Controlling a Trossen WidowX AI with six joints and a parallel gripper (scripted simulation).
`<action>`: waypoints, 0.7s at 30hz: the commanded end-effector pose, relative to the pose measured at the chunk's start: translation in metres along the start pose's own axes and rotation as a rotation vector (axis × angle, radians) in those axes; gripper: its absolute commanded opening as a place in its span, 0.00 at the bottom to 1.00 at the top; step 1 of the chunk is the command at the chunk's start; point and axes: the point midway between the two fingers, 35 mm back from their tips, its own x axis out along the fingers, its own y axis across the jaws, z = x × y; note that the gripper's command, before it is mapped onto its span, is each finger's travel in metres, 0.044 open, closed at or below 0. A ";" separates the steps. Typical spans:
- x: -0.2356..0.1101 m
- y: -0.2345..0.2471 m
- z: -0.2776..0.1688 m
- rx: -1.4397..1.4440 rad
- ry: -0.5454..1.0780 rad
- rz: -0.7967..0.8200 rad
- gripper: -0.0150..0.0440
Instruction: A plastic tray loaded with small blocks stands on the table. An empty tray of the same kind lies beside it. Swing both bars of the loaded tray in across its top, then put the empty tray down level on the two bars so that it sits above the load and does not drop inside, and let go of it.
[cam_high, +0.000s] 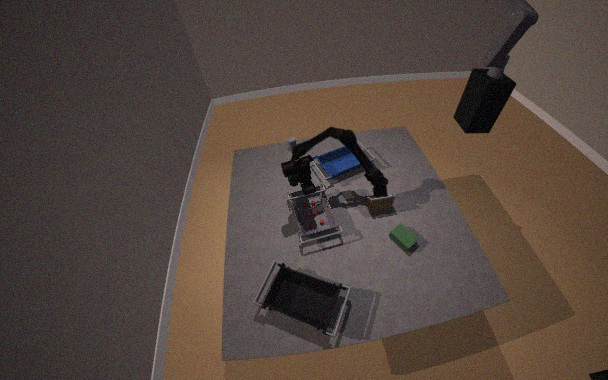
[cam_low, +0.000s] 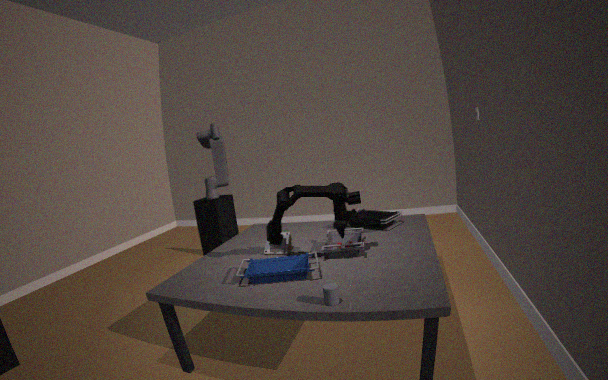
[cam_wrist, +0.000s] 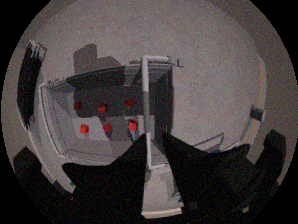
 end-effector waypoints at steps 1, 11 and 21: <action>0.003 0.021 0.005 -0.014 0.007 0.006 0.41; -0.003 0.195 0.016 -0.034 0.002 0.023 0.41; 0.001 0.276 -0.002 0.004 0.008 0.016 0.41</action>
